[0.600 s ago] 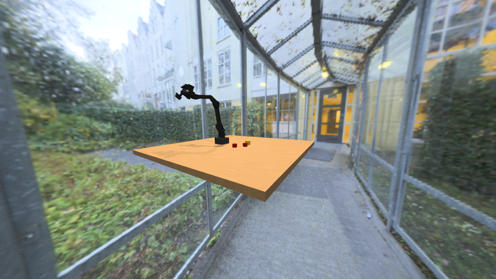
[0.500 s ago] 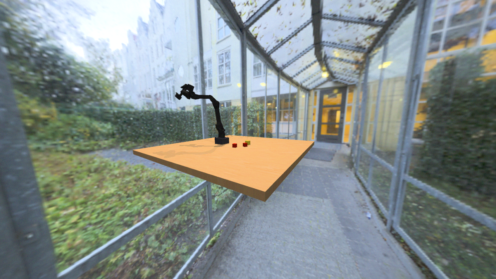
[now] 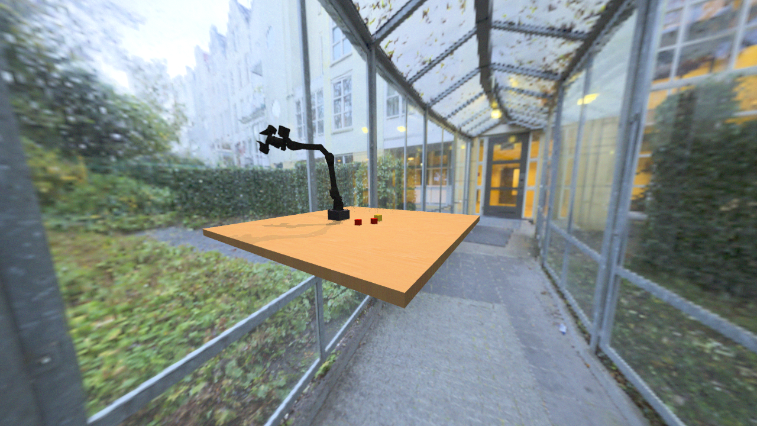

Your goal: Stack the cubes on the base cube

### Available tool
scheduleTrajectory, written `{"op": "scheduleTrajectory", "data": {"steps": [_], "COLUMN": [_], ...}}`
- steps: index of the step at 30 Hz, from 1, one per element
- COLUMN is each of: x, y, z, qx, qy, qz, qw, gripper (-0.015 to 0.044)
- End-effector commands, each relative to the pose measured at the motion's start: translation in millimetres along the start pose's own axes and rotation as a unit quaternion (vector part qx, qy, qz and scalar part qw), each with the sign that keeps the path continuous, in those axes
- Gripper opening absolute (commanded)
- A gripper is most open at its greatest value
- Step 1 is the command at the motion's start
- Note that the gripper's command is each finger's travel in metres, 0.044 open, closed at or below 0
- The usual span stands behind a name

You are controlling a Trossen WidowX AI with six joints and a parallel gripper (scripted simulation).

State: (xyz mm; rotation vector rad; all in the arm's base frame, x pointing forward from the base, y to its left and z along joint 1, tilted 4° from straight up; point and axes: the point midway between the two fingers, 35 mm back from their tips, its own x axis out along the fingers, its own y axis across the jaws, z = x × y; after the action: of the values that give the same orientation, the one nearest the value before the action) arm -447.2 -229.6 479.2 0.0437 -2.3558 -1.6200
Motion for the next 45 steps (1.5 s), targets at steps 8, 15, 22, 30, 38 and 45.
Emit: {"op": "scheduleTrajectory", "data": {"steps": [8, 15, 22, 30, 38, 45], "x": [-50, -96, -152, -225, -307, -382], "y": [-70, -107, -140, -171, -195, -210], "z": [-98, -152, -198, -240, -268, -281], "qx": [-0.157, -0.253, -0.345, -0.441, -0.521, -0.575], "qy": [0.124, 0.211, 0.304, 0.411, 0.512, 0.592], "qz": [-0.097, -0.133, -0.15, -0.145, -0.114, -0.067], "qw": [0.975, 0.935, 0.875, 0.785, 0.673, 0.561], "gripper": [0.0265, 0.0265, 0.0265, 0.0265, 0.0265, 0.0265]}}
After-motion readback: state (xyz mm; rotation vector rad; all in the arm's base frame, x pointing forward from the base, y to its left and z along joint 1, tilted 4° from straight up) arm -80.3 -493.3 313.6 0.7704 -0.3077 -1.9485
